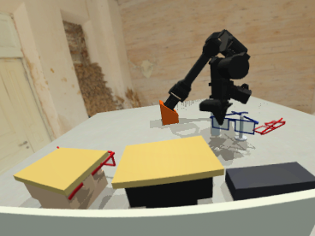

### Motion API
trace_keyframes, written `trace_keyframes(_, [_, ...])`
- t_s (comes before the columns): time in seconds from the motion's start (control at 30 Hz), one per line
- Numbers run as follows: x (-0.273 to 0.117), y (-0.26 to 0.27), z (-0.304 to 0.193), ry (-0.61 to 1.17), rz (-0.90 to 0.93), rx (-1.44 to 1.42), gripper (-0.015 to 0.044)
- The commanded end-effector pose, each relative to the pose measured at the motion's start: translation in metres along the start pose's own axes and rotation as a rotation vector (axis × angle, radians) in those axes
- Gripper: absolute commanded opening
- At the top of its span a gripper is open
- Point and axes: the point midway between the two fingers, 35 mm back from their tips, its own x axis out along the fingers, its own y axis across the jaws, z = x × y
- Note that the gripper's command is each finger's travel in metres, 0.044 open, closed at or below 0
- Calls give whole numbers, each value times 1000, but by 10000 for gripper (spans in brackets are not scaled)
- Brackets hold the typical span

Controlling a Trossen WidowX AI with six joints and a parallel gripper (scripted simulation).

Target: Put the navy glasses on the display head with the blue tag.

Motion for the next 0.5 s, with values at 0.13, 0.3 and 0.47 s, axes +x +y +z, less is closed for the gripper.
trace_keyframes(0.13, [2, -3, -5, 0, 7, 0, 0])
trace_keyframes(0.3, [2, -6, -8, 1, 7, 0, 0])
trace_keyframes(0.47, [2, -9, -11, 1, 7, 0, 0])
